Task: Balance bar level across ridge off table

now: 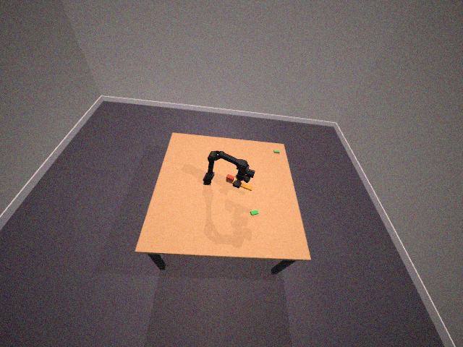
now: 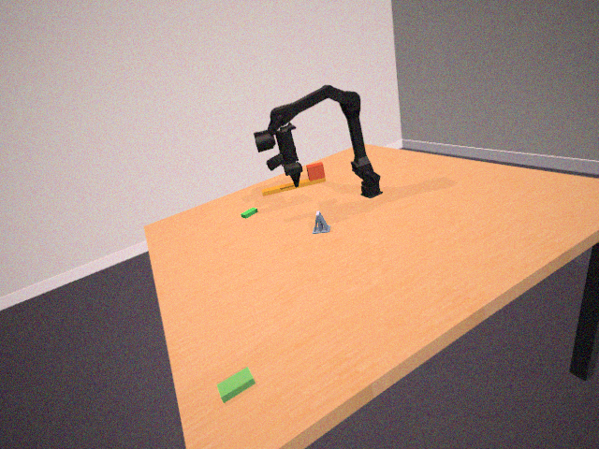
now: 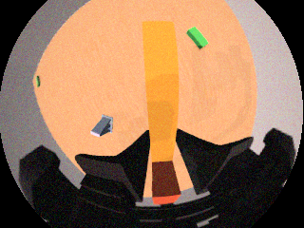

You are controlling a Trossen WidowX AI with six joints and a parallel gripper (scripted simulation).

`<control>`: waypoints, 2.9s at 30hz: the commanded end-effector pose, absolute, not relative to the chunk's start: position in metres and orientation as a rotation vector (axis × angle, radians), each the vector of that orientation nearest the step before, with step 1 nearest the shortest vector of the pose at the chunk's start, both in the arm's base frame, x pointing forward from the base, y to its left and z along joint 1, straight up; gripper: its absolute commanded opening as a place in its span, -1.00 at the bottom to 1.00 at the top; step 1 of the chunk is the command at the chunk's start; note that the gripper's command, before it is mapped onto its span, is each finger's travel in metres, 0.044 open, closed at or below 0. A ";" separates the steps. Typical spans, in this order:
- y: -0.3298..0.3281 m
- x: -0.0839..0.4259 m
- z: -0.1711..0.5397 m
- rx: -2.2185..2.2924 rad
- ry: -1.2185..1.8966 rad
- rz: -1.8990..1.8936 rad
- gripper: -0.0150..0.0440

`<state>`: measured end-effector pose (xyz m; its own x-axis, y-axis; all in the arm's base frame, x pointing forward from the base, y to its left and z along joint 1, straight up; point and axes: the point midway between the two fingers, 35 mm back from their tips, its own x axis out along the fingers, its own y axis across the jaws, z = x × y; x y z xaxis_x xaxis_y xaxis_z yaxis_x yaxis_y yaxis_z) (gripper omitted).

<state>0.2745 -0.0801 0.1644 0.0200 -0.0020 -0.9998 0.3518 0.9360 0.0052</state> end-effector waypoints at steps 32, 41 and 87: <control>0.000 0.311 0.169 -0.801 1.396 0.778 -0.49; 0.027 0.315 0.170 -1.074 1.270 1.046 -0.49; 0.113 0.276 0.146 -1.845 0.623 1.805 -0.49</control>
<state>0.2765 0.1136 0.1505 0.0230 0.0129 -0.9997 -0.6282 -0.7777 -0.0245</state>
